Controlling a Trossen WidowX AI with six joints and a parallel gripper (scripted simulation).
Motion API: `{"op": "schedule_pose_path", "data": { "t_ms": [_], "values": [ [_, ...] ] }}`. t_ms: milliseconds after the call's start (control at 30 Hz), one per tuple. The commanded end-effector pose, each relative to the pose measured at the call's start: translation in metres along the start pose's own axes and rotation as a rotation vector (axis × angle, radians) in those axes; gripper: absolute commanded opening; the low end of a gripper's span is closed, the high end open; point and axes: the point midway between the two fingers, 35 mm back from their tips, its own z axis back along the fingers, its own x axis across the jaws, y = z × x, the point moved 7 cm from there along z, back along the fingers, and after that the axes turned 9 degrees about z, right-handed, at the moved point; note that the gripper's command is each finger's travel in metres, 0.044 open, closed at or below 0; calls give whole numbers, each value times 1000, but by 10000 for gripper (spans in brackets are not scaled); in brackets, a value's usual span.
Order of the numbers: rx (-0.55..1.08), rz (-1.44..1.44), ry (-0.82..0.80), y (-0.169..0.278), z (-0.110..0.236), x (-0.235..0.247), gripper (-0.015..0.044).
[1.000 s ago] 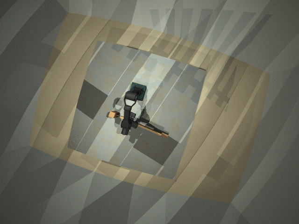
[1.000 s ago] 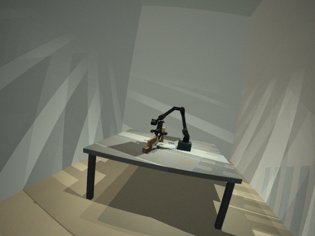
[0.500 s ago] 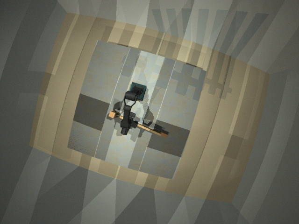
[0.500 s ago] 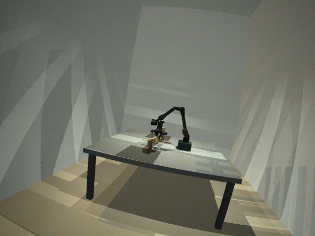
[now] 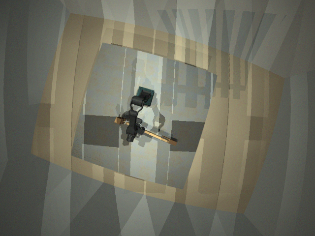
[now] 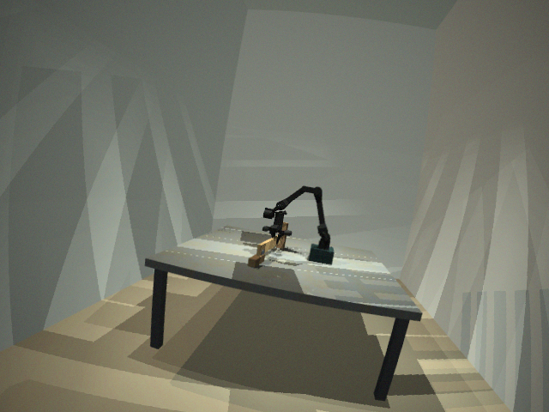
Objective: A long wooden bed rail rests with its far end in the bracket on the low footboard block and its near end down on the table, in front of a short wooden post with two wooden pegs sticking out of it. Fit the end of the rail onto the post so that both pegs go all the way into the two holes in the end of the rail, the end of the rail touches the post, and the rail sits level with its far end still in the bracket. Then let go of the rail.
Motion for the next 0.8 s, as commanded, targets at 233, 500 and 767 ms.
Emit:
{"op": "schedule_pose_path", "data": {
  "t_ms": [233,500,767],
  "values": [
    [1,3,2,4,2,0,0],
    [1,3,2,7,3,0,0],
    [1,3,2,9,2,1,0]
  ]
}}
